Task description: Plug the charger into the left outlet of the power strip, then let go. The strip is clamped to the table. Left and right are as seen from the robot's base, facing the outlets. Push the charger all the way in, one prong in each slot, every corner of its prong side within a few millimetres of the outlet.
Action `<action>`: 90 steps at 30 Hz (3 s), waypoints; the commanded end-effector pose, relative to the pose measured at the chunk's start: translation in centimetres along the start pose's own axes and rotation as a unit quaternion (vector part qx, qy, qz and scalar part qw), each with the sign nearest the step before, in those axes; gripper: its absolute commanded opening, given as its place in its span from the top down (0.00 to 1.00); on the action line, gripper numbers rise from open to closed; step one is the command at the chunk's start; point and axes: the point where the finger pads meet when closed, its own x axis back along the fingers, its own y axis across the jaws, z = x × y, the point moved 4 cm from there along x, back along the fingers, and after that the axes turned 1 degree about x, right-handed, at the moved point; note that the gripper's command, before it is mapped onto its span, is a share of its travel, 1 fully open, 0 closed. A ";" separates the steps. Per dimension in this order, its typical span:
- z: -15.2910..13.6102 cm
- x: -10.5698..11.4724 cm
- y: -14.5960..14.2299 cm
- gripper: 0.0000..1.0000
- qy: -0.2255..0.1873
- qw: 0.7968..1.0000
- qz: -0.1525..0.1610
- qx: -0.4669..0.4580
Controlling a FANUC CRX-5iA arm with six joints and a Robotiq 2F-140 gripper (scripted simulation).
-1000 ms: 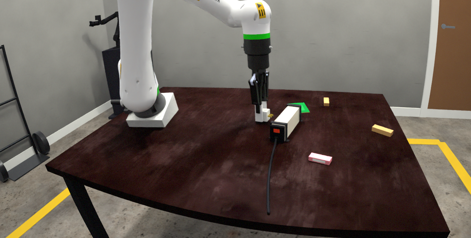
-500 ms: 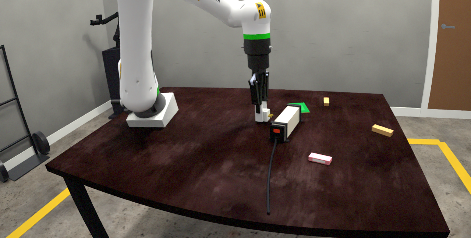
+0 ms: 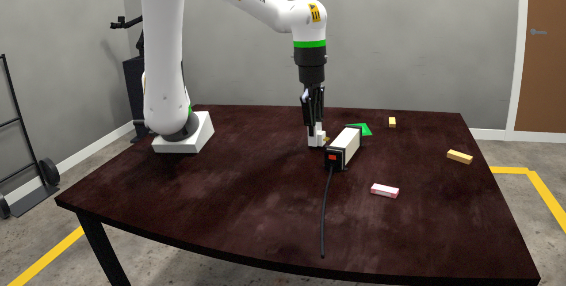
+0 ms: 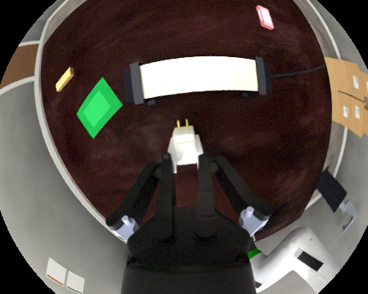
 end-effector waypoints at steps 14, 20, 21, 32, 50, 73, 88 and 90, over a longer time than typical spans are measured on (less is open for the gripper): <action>1.4 0.1 0.0 0.90 0.001 1.000 0.001 0.000; 2.1 0.1 0.0 0.90 0.001 1.000 0.001 0.000; 2.3 0.1 0.0 0.90 0.001 1.000 0.001 0.000; 3.2 0.1 0.0 0.90 0.001 1.000 0.001 0.000; 3.7 0.1 0.0 0.90 0.001 1.000 0.001 0.000; 3.8 0.1 0.0 0.90 0.001 1.000 0.001 0.000; 3.9 0.1 0.0 0.90 0.001 1.000 0.001 0.000; 3.9 0.1 0.0 0.90 0.001 1.000 0.001 0.000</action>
